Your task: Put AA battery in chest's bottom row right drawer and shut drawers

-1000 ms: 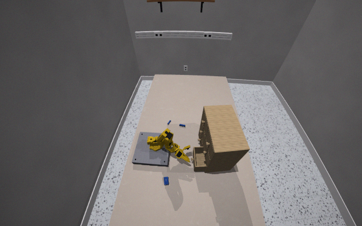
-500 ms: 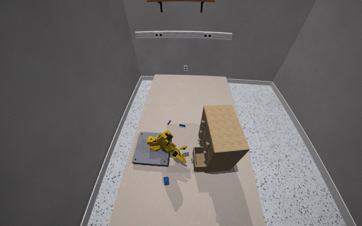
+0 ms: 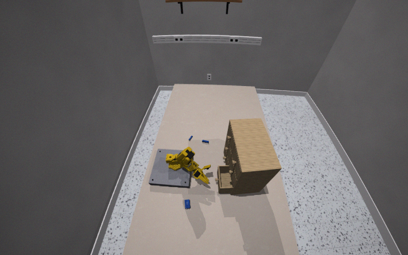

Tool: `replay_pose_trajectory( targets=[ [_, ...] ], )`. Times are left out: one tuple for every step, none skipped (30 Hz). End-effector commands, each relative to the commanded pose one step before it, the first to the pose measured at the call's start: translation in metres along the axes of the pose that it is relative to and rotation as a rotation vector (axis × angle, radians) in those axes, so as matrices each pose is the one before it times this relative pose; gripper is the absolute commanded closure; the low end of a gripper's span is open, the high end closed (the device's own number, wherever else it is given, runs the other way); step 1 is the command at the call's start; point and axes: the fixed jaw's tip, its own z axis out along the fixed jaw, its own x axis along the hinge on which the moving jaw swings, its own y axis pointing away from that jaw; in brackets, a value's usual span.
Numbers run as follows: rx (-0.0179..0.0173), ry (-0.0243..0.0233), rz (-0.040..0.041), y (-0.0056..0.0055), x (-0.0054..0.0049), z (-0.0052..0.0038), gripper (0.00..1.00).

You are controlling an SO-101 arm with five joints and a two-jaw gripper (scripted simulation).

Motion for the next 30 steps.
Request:
replay_pose_trajectory(
  targets=[
    [-0.01230,0.01917,0.04107,-0.00235,0.00027,0.005079,0.79],
    [-0.00556,0.00476,0.00945,-0.00004,-0.00003,0.001070,0.79],
    [-0.00552,0.00482,0.00945,-0.00007,-0.00005,0.001036,0.79],
    [-0.00547,0.00486,0.00946,-0.00011,-0.00008,0.001003,0.79],
    [-0.00543,0.00492,0.00946,-0.00014,-0.00011,0.000967,0.79],
    [-0.00538,0.00496,0.00946,-0.00017,-0.00014,0.000930,0.79],
    [-0.00534,0.00502,0.00946,-0.00020,-0.00016,0.000891,0.79],
    [-0.00529,0.00506,0.00947,-0.00023,-0.00019,0.000852,0.79],
    [-0.00525,0.00512,0.00947,-0.00026,-0.00022,0.000810,0.79],
    [0.00000,0.00000,0.00000,0.00000,0.00000,0.000000,0.79],
    [0.00000,0.00000,0.00000,0.00000,0.00000,0.000000,0.79],
    [-0.00519,0.00516,0.00947,-0.00028,-0.00025,0.000767,0.79],
    [-0.00515,0.00522,0.00947,-0.00031,-0.00027,0.000723,0.79],
    [-0.00510,0.00525,0.00947,-0.00033,-0.00030,0.000678,0.79],
    [-0.00505,0.00531,0.00947,-0.00035,-0.00032,0.000631,0.79],
    [-0.00500,0.00535,0.00948,-0.00037,-0.00035,0.000583,0.79],
    [-0.00495,0.00540,0.00948,-0.00039,-0.00037,0.000534,0.79],
    [-0.00490,0.00544,0.00948,-0.00040,-0.00040,0.000484,0.79],
    [-0.00485,0.00549,0.00948,-0.00042,-0.00042,0.000432,0.79],
    [-0.00480,0.00553,0.00948,-0.00043,-0.00044,0.000380,0.79],
    [-0.00475,0.00558,0.00948,-0.00045,-0.00046,0.000327,0.79],
    [-0.00469,0.00561,0.00949,-0.00046,-0.00048,0.000273,0.79],
    [-0.00465,0.00567,0.00949,-0.00047,-0.00050,0.000217,0.79],
    [-0.00459,0.00570,0.00949,-0.00047,-0.00052,0.000162,0.79],
    [-0.00454,0.00575,0.00949,-0.00048,-0.00053,0.000105,0.79],
    [-0.00448,0.00578,0.00949,-0.00049,-0.00055,0.000047,0.79],
    [0.00000,0.00000,0.00000,0.00000,0.00000,0.000000,0.79],
    [0.00000,0.00000,0.00000,0.00000,0.00000,0.000000,0.79],
    [-0.00444,0.00583,0.00949,-0.00049,-0.00056,-0.000011,0.79],
    [-0.00438,0.00586,0.00950,-0.00049,-0.00058,-0.000069,0.79]
  ],
)
